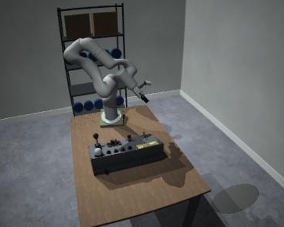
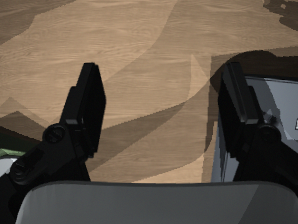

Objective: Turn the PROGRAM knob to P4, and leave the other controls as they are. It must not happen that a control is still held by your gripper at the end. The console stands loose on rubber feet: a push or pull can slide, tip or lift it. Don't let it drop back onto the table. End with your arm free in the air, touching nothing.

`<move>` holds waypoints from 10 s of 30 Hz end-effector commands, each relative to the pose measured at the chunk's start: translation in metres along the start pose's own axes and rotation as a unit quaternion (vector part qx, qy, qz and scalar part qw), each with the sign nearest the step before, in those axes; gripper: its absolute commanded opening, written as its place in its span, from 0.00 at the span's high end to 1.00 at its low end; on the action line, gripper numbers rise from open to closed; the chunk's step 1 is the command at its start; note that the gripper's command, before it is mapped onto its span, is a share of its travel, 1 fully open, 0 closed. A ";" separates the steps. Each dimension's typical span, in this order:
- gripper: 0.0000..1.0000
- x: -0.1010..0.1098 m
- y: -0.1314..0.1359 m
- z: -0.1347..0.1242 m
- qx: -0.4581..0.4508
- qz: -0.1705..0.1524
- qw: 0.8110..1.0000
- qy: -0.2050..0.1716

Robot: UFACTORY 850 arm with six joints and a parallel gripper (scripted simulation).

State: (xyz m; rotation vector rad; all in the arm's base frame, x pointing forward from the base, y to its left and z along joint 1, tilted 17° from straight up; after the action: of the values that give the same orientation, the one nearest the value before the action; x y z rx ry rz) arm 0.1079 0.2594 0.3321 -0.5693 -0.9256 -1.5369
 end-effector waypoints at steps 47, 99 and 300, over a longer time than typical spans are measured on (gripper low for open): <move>0.24 0.119 0.185 -0.225 -0.646 -0.333 0.685 -0.047; 0.24 0.119 0.185 -0.227 -0.648 -0.334 0.683 -0.046; 1.00 0.010 0.243 -0.300 -0.648 -0.334 0.683 -0.046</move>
State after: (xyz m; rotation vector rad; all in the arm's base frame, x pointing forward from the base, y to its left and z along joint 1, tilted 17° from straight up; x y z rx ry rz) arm 0.3850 0.0123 0.2278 -1.3999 0.1491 -2.7971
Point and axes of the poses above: the point where the finger pads meet when closed, its own x axis back along the fingers, its own y axis across the jaws, z = x × y, the point moved 5 cm from there along x, back along the fingers, and after that the axes turned 15 degrees about -x, right-handed, at the moved point
